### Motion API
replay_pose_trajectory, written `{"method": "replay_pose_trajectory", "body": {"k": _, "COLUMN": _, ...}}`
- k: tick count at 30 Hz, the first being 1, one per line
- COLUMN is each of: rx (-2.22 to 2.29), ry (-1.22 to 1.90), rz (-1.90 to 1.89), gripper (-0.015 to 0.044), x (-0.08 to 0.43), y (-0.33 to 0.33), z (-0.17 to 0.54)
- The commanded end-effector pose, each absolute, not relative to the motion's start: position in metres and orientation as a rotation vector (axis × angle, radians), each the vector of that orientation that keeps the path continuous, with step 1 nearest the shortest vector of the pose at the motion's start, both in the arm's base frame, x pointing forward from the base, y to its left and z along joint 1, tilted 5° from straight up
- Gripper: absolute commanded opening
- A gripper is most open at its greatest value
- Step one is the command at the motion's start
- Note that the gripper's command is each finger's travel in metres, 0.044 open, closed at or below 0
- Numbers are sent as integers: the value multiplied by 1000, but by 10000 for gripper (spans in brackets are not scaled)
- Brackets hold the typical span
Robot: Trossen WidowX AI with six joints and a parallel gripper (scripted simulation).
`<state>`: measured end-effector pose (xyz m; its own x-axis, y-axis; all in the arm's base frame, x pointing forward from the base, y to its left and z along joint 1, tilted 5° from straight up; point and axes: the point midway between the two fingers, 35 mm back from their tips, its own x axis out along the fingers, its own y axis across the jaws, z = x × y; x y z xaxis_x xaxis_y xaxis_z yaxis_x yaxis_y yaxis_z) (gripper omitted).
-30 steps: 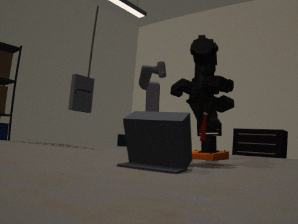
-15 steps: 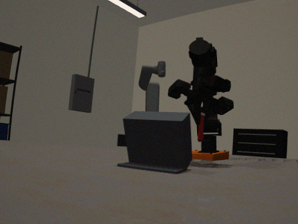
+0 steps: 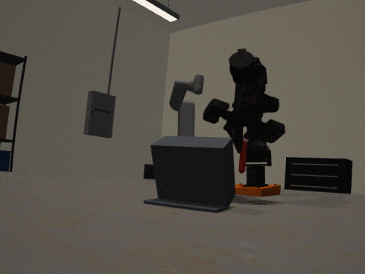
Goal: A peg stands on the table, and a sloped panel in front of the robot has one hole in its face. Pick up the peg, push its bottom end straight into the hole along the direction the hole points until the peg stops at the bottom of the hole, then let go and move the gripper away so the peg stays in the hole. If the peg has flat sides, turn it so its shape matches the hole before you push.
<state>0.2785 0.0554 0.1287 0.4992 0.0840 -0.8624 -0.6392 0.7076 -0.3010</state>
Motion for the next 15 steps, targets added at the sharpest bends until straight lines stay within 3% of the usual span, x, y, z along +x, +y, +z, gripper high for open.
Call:
{"method": "replay_pose_trajectory", "body": {"k": 1, "rx": -637, "ry": 935, "rz": 460, "gripper": 0, "x": 278, "y": 54, "z": 129}}
{"method": "replay_pose_trajectory", "body": {"k": 15, "rx": -568, "ry": 873, "rz": 400, "gripper": 0, "x": 280, "y": 49, "z": 129}}
